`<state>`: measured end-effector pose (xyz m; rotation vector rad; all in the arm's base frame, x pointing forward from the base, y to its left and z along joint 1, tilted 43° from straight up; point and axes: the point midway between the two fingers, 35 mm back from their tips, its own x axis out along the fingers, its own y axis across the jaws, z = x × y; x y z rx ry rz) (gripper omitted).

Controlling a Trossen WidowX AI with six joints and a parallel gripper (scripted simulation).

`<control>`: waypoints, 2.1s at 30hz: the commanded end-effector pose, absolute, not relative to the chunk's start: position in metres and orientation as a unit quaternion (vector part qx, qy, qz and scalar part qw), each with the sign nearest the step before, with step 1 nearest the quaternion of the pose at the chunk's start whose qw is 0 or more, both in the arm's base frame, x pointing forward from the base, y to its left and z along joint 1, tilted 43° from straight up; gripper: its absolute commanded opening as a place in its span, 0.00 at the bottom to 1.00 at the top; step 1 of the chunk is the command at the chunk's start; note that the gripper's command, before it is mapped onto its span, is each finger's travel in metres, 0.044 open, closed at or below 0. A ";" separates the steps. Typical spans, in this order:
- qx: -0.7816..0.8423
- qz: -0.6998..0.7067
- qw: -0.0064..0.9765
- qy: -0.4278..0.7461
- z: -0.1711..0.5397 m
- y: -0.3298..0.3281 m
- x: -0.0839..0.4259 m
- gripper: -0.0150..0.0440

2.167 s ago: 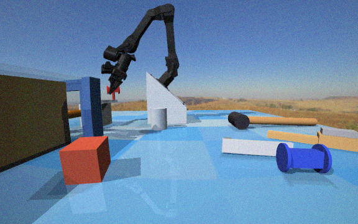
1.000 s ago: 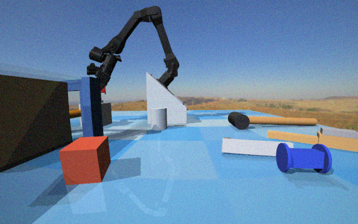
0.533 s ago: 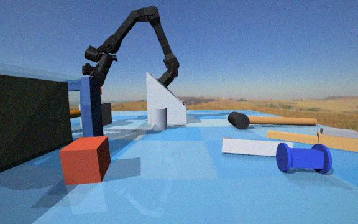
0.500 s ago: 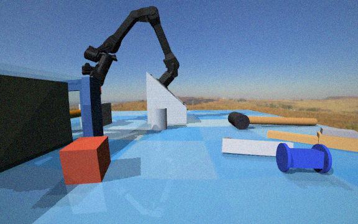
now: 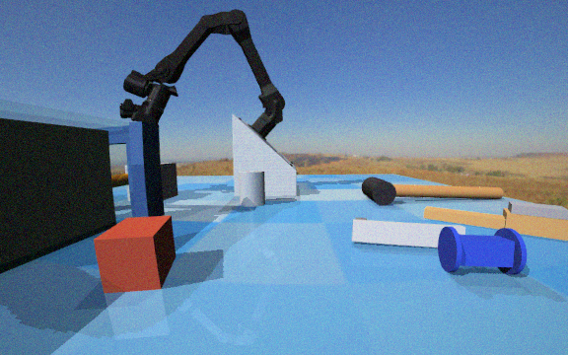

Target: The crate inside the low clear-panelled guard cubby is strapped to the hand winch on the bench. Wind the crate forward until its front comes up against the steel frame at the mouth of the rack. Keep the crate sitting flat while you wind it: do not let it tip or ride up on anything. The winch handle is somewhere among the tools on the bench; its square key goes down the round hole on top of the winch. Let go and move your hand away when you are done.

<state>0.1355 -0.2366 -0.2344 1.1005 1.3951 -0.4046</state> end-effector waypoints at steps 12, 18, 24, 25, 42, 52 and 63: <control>0.475 -0.170 0.626 0.595 -0.241 -0.247 0.171 0.25; 0.476 -0.170 0.626 0.594 -0.242 -0.248 0.181 0.25; 0.476 -0.170 0.626 0.594 -0.242 -0.248 0.191 0.25; 0.476 -0.170 0.626 0.594 -0.242 -0.248 0.193 0.25; 0.476 -0.169 0.626 0.594 -0.240 -0.244 0.221 0.25; 0.477 -0.168 0.627 0.593 -0.237 -0.239 0.237 0.25; 0.477 -0.167 0.627 0.593 -0.231 -0.231 0.253 0.25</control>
